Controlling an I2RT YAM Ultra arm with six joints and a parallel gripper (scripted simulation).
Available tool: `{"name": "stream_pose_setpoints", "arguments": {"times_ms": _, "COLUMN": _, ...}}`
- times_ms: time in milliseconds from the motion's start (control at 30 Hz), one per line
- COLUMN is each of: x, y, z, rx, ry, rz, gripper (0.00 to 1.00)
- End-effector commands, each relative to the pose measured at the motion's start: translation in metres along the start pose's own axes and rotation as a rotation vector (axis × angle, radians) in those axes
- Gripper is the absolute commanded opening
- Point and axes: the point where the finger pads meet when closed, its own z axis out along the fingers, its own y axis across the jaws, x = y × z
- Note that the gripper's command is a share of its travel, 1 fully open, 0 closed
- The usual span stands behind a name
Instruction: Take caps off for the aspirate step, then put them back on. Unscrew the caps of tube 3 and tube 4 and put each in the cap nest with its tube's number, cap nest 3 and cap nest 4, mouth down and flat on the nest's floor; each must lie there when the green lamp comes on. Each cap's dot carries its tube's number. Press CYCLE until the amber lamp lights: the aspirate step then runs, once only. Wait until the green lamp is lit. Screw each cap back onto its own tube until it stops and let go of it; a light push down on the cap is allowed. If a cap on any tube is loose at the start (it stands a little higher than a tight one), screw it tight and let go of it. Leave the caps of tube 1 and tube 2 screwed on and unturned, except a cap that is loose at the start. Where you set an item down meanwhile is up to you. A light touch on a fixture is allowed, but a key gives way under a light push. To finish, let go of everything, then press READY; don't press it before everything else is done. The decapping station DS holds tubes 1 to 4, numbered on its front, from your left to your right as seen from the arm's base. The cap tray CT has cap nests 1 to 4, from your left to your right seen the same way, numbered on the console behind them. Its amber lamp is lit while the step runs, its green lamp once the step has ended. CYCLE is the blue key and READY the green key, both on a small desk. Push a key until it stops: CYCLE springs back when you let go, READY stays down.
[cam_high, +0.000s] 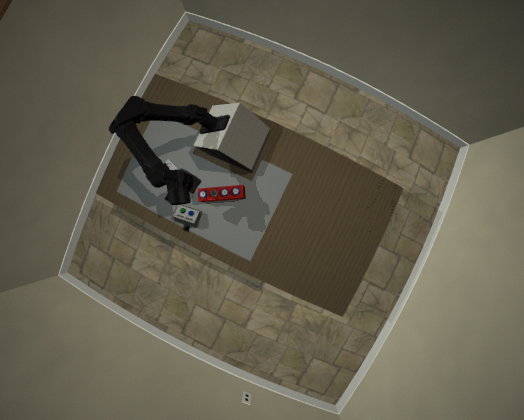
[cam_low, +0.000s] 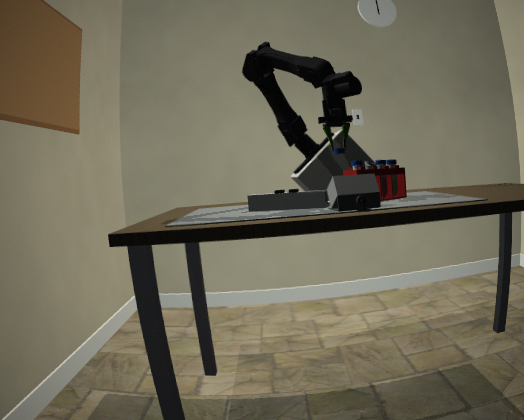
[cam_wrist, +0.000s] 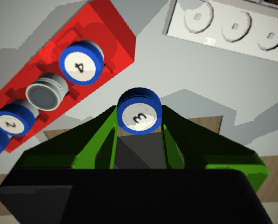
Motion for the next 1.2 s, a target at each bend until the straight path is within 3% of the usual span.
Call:
{"name": "stream_pose_setpoints", "arguments": {"times_ms": 0, "x": -0.003, "y": -0.014, "z": -0.003, "rx": 0.000, "ry": -0.015, "rz": 0.222, "gripper": 0.00}}
{"name": "stream_pose_setpoints", "arguments": {"times_ms": 433, "x": -0.015, "y": -0.123, "z": -0.004, "rx": 0.002, "ry": -0.015, "rz": 0.223, "gripper": 0.00}}
{"name": "stream_pose_setpoints", "arguments": {"times_ms": 500, "x": -0.015, "y": -0.123, "z": -0.004, "rx": 0.002, "ry": -0.015, "rz": 0.223, "gripper": 0.00}}
{"name": "stream_pose_setpoints", "arguments": {"times_ms": 700, "x": -0.021, "y": -0.173, "z": -0.004, "rx": 0.003, "ry": -0.015, "rz": 0.223, "gripper": 0.00}}
{"name": "stream_pose_setpoints", "arguments": {"times_ms": 900, "x": -0.021, "y": -0.173, "z": -0.004, "rx": 0.003, "ry": -0.015, "rz": 0.223, "gripper": 0.00}}
{"name": "stream_pose_setpoints", "arguments": {"times_ms": 1167, "x": -0.021, "y": -0.173, "z": 0.026, "rx": 0.004, "ry": -0.016, "rz": 0.223, "gripper": 0.00}}
